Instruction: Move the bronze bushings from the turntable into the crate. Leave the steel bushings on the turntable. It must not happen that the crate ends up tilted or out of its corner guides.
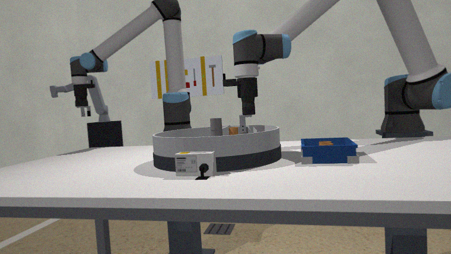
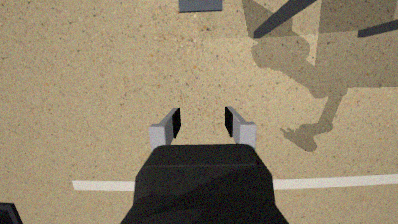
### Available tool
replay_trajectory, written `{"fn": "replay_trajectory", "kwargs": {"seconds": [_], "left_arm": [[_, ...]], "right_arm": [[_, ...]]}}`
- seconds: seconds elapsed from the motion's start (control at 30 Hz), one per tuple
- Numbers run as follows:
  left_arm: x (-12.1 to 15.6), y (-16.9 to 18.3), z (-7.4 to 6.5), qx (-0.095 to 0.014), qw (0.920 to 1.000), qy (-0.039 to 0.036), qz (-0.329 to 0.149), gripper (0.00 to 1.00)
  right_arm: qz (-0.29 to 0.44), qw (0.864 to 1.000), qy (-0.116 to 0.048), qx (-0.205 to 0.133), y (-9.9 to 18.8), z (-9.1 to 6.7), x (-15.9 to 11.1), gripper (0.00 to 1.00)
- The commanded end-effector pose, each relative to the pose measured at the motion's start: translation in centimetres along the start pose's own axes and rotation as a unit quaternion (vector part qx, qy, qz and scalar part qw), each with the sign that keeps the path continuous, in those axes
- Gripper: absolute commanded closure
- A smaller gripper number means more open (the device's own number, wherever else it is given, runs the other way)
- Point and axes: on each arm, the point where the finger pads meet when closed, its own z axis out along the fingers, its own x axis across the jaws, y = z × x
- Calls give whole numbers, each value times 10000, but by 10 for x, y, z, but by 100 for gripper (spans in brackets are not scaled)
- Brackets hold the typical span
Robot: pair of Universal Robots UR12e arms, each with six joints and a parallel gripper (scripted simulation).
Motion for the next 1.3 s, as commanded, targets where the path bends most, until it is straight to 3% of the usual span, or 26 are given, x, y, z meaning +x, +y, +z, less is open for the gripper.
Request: {"fn": "replay_trajectory", "kwargs": {"seconds": [0.0, 1.23, 1.27], "left_arm": [[0, 0, 3, -3, 10000, 5, -2, 64], [0, 0, 2, 3, 10000, 4, -2, 64], [0, 0, 2, 3, 10000, 4, -2, 100]], "right_arm": [[-6, 10000, 2, 6, 0, 0, 1, 0], [-6, 10000, 2, 6, 0, 0, 1, 0], [-6, 10000, 2, 6, 0, 0, 1, 0]]}}
